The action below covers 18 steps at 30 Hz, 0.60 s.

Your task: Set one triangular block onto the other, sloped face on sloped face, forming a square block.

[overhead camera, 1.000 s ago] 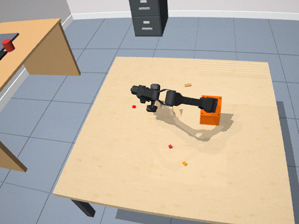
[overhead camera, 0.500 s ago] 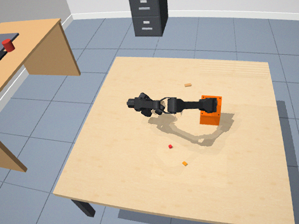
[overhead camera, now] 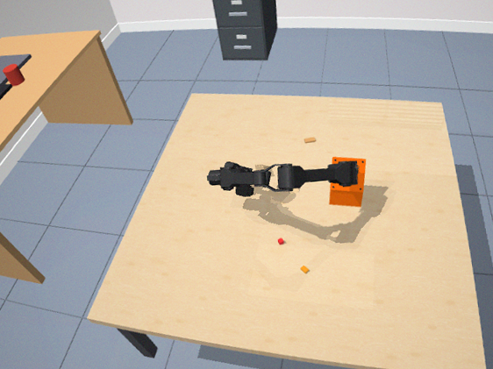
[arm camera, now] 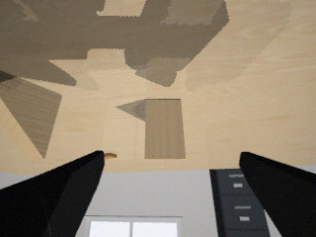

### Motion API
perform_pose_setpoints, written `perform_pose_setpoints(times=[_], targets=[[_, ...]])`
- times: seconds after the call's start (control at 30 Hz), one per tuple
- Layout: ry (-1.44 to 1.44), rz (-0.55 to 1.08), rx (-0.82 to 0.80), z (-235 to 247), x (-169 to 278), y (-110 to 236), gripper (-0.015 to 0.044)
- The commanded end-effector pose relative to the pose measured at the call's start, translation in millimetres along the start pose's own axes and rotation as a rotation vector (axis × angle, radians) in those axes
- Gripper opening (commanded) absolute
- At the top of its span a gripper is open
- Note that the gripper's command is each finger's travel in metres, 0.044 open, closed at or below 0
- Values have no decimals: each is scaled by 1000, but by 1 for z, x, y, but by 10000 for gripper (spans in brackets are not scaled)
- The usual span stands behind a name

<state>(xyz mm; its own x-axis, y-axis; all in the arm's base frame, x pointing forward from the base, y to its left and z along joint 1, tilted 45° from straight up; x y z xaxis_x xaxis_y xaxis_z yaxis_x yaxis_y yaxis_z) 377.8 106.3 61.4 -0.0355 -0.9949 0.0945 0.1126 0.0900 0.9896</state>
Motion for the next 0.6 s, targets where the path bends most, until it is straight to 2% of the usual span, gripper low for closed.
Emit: perform_pose_setpoints(times=[0.0, 0.57], targets=[[9, 7, -4, 0, 0, -7, 440], [9, 7, -4, -2, -1, -35, 440]])
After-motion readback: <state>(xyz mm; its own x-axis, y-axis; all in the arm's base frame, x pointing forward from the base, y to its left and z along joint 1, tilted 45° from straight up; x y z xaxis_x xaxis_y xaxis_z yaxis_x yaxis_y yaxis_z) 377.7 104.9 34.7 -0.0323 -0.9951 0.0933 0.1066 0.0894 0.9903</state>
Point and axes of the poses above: the point midway between the two fingers, 35 mm back from their tips, its own y axis back along the fingers, its own z axis across the jaws, x = y × z, the point moved 9 cm from there along y, back along the fingers, and after that the axes turned 4 degrees about -y, right-handed, at the moved point
